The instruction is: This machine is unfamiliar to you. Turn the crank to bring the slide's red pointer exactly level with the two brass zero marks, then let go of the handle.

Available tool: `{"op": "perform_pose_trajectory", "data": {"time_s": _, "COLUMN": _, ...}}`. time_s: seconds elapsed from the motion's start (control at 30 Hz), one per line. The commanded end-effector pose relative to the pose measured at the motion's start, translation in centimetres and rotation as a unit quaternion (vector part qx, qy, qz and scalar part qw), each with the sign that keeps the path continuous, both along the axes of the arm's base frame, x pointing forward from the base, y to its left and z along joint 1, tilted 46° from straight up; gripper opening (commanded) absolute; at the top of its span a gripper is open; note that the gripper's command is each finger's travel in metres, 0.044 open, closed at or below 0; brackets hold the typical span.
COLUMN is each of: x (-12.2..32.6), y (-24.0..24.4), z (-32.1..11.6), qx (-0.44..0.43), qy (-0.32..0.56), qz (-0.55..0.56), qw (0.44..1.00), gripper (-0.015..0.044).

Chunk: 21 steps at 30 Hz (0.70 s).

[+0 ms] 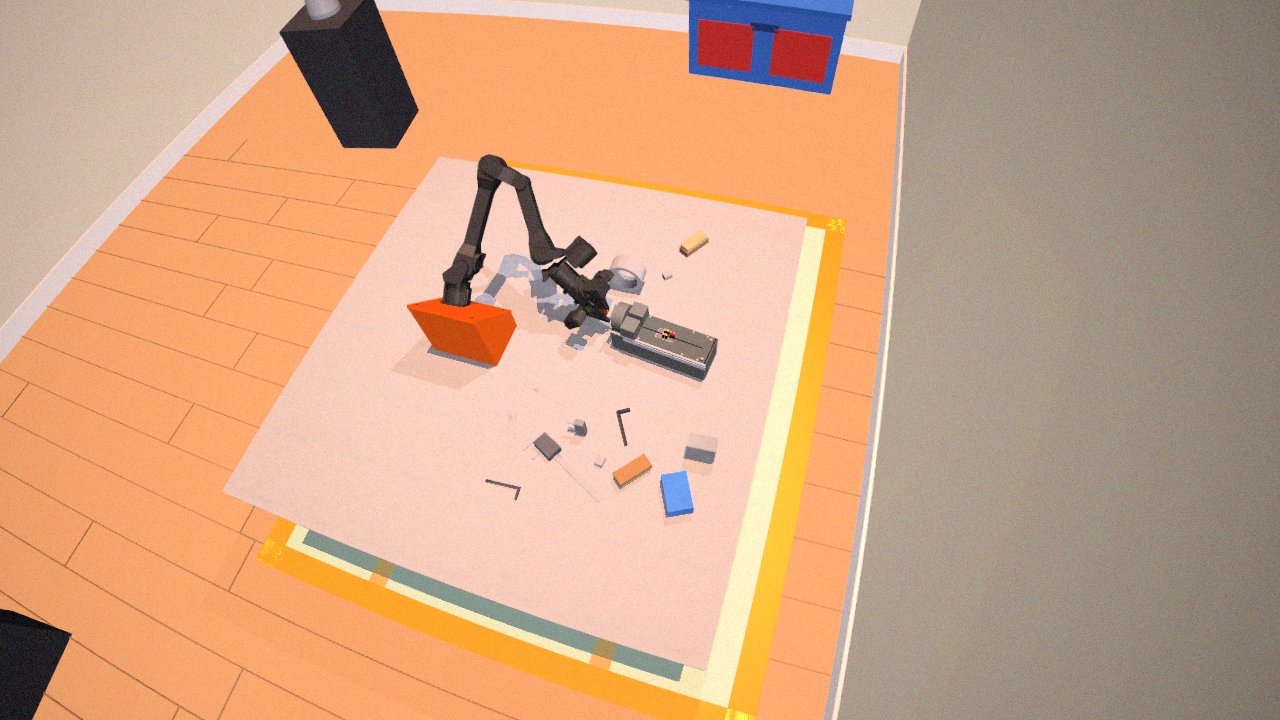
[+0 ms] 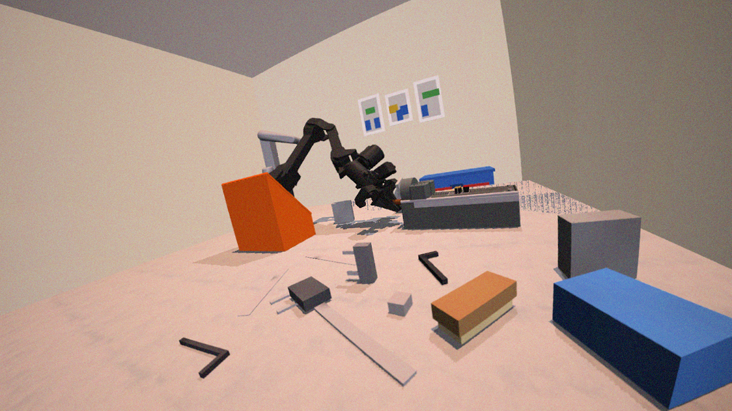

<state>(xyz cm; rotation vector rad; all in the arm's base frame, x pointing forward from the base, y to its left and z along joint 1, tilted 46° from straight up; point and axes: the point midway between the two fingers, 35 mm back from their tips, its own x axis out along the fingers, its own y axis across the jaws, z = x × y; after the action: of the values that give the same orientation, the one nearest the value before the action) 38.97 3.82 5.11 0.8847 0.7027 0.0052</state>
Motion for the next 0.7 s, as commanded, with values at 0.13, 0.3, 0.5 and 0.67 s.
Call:
{"op": "perform_pose_trajectory", "data": {"time_s": 0.13, "x": 0.17, "y": 0.33, "z": 1.03, "qx": 0.003, "qy": -0.010, "qz": 0.004, "qw": 1.000, "gripper": 0.0000}}
{"op": "perform_pose_trajectory", "data": {"time_s": 0.3, "x": 0.18, "y": 0.33, "z": 1.26, "qx": 0.003, "qy": -0.010, "qz": 0.004, "qw": 1.000, "gripper": 0.0000}}
{"op": "perform_pose_trajectory", "data": {"time_s": 0.5, "x": 0.19, "y": 0.30, "z": 1.56, "qx": 0.003, "qy": -0.010, "qz": 0.004, "qw": 1.000, "gripper": 0.0000}}
{"op": "perform_pose_trajectory", "data": {"time_s": 0.67, "x": 0.18, "y": 0.24, "z": 1.85, "qx": 0.003, "qy": -0.010, "qz": 0.004, "qw": 1.000, "gripper": 0.0000}}
